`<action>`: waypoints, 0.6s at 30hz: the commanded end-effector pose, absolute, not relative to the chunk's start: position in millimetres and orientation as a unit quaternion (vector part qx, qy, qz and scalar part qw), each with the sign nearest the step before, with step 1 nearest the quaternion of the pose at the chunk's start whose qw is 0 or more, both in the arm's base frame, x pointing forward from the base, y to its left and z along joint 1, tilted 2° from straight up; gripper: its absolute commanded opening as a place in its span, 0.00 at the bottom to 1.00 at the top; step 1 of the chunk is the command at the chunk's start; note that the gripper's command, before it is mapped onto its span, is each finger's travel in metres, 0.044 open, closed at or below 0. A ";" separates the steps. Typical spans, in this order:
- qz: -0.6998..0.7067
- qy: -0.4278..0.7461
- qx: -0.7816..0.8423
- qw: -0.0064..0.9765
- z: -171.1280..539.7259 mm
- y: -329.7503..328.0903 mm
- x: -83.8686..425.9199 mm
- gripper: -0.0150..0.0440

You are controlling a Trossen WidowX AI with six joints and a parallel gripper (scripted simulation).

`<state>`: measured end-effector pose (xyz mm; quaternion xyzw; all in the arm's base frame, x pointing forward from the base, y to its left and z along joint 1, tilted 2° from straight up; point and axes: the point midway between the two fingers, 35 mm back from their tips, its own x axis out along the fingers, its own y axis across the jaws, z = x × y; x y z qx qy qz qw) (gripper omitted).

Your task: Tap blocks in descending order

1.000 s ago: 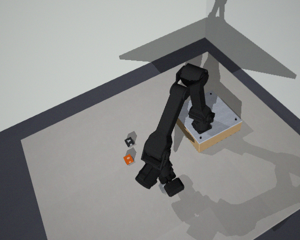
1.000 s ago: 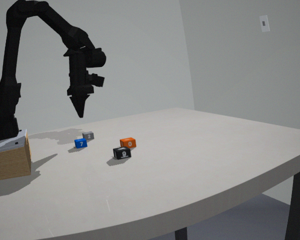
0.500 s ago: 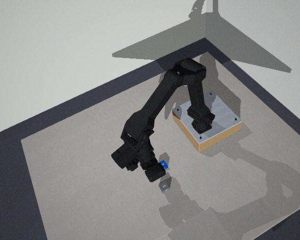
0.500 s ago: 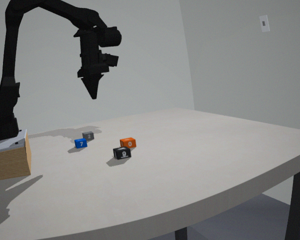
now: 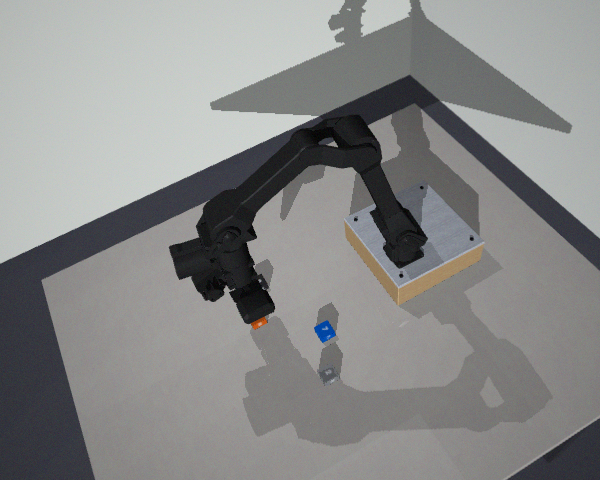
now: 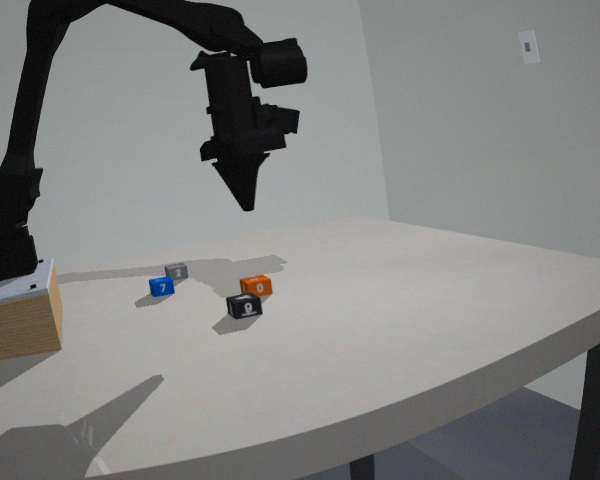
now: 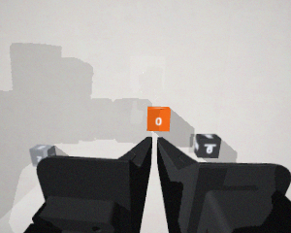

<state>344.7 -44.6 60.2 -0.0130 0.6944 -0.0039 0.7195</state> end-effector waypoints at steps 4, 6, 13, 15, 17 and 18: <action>0.001 0.710 -0.014 0.704 1.5 -44.9 334.2 0.29; 0.001 0.710 -0.014 0.704 1.5 -44.9 334.2 0.29; 0.001 0.710 -0.014 0.704 -2.4 -44.9 334.4 0.29; 0.001 0.710 -0.014 0.704 -5.6 -45.0 334.4 0.29; 0.001 0.710 -0.014 0.704 -8.8 -45.1 334.4 0.29; 0.001 0.710 -0.014 0.704 -10.4 -45.1 334.4 0.29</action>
